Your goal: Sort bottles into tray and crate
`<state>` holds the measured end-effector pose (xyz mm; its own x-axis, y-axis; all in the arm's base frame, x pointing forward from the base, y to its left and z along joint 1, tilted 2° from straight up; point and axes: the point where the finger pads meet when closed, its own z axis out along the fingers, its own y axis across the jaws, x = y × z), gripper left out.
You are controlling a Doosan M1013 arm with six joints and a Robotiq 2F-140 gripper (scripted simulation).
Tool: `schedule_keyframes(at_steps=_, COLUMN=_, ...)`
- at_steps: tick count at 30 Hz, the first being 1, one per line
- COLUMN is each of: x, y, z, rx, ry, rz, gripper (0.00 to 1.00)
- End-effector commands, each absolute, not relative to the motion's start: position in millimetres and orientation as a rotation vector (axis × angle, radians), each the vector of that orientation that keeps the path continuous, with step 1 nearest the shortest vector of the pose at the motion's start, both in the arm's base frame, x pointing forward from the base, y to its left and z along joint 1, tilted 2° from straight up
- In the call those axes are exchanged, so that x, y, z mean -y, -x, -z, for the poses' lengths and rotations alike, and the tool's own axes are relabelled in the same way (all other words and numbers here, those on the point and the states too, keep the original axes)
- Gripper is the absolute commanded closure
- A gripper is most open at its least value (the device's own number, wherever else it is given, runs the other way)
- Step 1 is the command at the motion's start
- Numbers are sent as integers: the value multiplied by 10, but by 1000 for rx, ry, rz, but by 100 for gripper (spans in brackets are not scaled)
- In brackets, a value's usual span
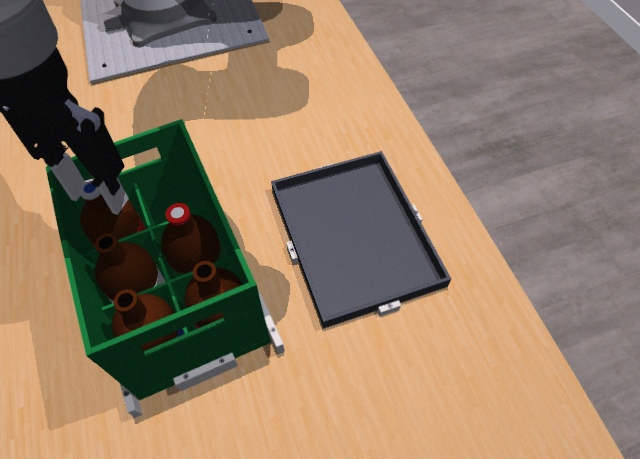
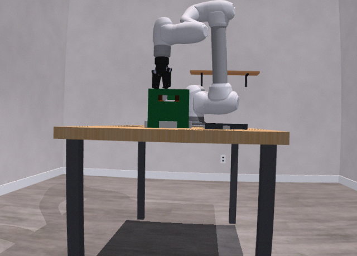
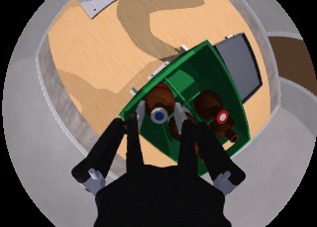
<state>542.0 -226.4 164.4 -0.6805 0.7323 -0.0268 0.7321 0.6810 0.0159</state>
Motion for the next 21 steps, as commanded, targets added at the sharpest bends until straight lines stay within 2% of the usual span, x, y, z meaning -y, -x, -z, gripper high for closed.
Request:
schedule_keyframes(at_steps=1, x=2242, y=-5422, z=-1594, rx=-2856, ry=-1239, rz=-15, gripper=62)
schedule_keyframes(at_steps=20, x=2237, y=-5423, z=-1584, rx=-2856, ry=-1239, rz=-15, gripper=62)
schedule_keyframes(at_steps=21, x=2263, y=-5418, z=-1620, rx=-2852, ry=-1243, rz=-7, gripper=100)
